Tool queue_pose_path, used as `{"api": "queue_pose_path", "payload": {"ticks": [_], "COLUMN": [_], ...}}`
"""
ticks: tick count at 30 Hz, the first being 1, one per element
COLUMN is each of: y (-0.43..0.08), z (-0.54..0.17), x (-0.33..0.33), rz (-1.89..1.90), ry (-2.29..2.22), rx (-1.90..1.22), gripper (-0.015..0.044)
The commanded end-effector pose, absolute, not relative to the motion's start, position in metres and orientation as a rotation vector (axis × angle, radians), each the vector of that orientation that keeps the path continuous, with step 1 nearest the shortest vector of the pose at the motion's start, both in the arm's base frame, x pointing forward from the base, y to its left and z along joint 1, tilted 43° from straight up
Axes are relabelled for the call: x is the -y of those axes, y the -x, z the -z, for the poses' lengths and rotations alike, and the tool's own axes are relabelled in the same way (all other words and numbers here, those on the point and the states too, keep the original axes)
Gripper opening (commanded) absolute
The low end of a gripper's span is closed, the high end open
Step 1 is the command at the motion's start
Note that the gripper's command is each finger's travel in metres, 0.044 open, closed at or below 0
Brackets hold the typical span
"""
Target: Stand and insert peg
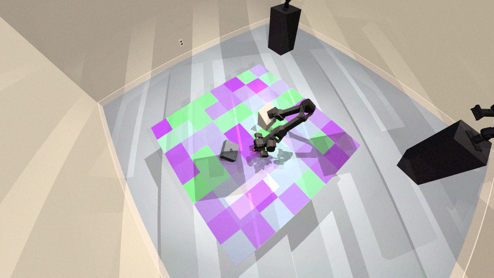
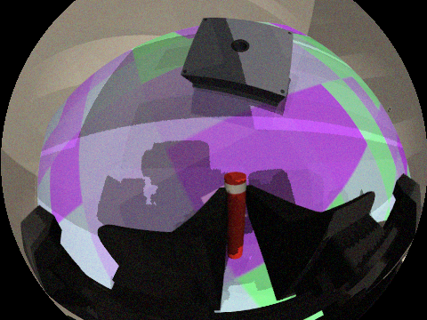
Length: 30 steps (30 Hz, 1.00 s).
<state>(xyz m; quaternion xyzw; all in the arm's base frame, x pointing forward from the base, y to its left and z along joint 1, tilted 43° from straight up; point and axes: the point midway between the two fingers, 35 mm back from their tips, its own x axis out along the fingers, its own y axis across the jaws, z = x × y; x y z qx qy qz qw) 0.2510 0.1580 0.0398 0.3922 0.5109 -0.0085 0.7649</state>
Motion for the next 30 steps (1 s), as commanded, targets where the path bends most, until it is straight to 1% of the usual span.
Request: {"api": "queue_pose_path", "payload": {"ticks": [1,30], "y": [-0.247,-0.230], "z": [-0.040,-0.050], "x": [-0.157,-0.158], "rz": [0.043,0.147], "ry": [-0.851,-0.823], "rx": [-1.071,-0.837], "gripper": [0.0049,0.0049]}}
